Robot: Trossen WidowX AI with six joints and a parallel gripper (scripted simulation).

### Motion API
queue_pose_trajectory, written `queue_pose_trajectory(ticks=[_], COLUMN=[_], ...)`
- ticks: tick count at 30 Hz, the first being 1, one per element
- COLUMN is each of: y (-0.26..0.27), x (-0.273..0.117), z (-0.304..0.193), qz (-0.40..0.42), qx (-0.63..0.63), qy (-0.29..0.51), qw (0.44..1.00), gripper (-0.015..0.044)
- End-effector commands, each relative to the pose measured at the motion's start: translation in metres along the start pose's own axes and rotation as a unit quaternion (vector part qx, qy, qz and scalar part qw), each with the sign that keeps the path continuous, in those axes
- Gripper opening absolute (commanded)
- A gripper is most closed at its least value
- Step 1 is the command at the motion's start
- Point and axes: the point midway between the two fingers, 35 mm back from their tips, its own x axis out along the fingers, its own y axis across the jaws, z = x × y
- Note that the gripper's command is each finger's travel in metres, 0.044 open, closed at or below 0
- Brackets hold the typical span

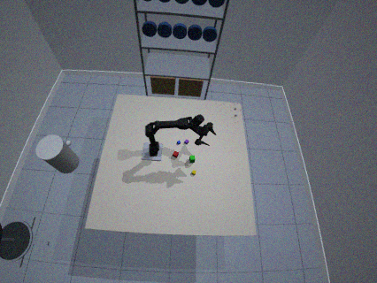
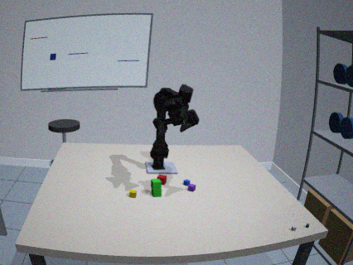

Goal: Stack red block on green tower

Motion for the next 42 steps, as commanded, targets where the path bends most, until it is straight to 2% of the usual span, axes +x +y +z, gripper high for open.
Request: queue_pose_trajectory(ticks=[1, 8, 16, 18, 27, 36, 42], y=[-0.034, -0.105, -0.177, -0.185, -0.188, -0.205, -0.208], x=[-0.002, -0.034, -0.102, -0.112, -0.114, -0.097, -0.096], z=[-0.044, -0.129, -0.206, -0.214, -0.217, -0.258, -0.262], qz=[-0.025, -0.069, -0.106, -0.11, -0.11, -0.11, -0.11], qx=[-0.057, -0.137, -0.165, -0.162, -0.162, -0.162, -0.162], qy=[0.091, 0.285, 0.506, 0.538, 0.542, 0.542, 0.542], qw=[0.994, 0.946, 0.84, 0.82, 0.817, 0.817, 0.817], gripper=[0.044, 0.044, 0.044, 0.044, 0.044, 0.044, 0.044])
